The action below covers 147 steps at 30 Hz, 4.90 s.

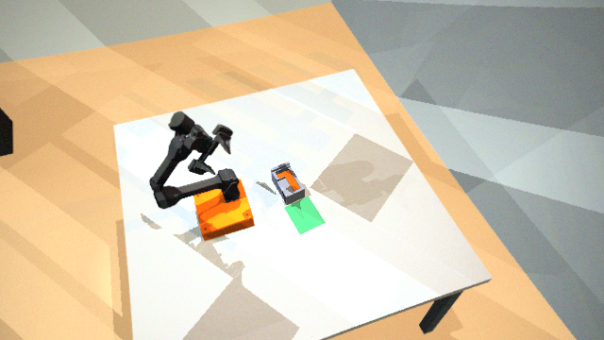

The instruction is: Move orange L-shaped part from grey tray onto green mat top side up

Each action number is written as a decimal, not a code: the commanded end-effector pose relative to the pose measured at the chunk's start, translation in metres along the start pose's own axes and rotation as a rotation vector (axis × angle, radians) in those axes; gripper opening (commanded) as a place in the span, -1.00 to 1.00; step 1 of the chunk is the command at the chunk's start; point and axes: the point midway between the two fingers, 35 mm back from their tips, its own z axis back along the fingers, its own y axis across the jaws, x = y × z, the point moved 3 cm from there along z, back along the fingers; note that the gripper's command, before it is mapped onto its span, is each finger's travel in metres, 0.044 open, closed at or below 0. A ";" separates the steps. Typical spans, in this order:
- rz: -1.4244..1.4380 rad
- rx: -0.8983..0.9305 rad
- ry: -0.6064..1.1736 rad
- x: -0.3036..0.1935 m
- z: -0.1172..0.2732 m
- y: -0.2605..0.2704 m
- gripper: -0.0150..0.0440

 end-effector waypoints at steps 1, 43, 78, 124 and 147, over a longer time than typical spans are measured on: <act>0.007 0.004 0.002 -0.001 0.000 0.002 0.78; 1.494 0.754 1.768 -0.405 0.110 0.075 0.12; 1.494 0.754 1.769 -0.473 0.119 0.022 0.12; 1.476 0.764 1.761 -0.388 0.110 0.088 0.12; 1.351 0.577 1.780 -0.389 0.101 0.088 0.46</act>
